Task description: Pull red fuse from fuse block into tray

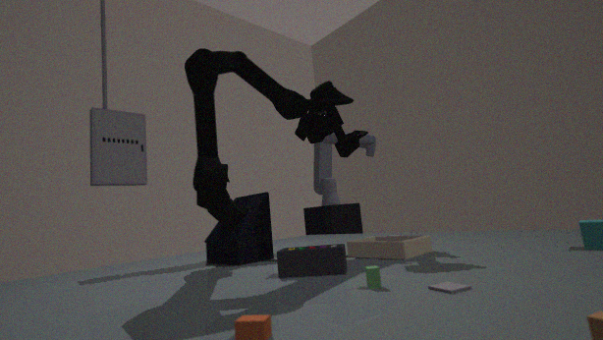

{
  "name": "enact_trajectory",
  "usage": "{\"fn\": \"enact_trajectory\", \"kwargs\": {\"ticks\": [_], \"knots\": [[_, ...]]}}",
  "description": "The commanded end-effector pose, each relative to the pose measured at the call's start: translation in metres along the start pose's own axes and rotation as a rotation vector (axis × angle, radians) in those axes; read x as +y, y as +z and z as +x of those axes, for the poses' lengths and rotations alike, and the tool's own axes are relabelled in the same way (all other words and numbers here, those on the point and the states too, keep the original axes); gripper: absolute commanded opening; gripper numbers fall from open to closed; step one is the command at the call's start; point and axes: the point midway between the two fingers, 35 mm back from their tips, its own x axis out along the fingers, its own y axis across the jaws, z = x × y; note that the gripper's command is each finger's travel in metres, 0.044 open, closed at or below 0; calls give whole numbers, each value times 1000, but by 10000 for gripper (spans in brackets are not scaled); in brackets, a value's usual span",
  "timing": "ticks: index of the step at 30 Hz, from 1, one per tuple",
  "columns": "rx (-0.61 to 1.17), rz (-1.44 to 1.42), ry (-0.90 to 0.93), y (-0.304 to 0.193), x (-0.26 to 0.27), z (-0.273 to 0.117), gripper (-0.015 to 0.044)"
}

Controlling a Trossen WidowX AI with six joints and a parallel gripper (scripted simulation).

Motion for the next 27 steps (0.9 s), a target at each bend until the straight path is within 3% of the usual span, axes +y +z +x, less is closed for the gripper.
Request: {"fn": "enact_trajectory", "kwargs": {"ticks": [1,13,20,27], "knots": [[-3,-13,-4,0,0,1,374],[-44,-1135,-367,52,-13,84,63],[138,-1794,-621,94,-14,118,63],[347,-2165,-767,122,-14,135,63]]}}
